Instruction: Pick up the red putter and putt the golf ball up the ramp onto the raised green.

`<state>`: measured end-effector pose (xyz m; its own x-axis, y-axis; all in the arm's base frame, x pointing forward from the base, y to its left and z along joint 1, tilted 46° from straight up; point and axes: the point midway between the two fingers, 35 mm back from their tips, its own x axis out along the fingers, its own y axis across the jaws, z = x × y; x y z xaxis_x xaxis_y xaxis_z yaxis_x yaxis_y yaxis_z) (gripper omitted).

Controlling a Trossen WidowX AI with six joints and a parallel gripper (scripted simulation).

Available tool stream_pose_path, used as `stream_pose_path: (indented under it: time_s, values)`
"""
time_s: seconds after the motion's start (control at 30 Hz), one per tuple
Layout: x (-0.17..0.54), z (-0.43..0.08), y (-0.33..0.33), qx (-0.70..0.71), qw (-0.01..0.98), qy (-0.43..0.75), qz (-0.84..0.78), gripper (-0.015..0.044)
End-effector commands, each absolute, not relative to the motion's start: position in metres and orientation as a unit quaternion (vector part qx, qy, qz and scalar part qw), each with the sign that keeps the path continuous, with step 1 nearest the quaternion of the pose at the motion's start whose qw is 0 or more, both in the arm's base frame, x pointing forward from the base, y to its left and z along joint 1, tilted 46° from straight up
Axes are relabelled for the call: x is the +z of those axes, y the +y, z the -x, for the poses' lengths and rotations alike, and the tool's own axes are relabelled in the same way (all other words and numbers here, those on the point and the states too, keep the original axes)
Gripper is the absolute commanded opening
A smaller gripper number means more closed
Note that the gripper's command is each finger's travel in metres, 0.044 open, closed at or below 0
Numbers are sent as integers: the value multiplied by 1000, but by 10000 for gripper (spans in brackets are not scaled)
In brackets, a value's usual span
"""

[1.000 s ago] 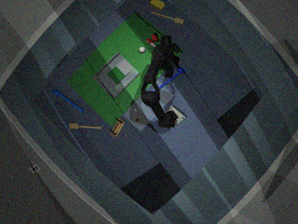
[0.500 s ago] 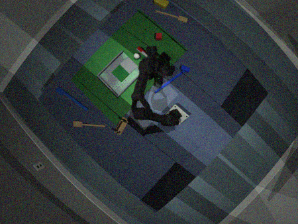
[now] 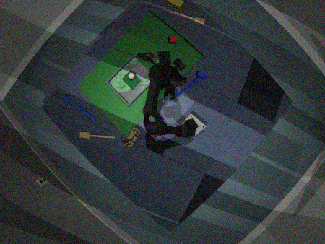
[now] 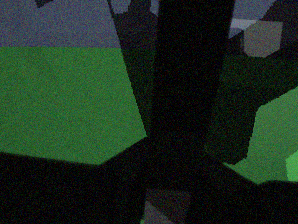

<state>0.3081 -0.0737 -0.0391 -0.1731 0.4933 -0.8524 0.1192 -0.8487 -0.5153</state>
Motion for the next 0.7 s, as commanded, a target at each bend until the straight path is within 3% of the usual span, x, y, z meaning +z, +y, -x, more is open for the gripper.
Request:
stream_pose_path:
  time_s: [0.0, 0.67]
  values:
    - [-19, -313, -86, 722, 122, -241, 637, 0]
    - [-26, -312, -82, 723, 127, -240, 635, 0]
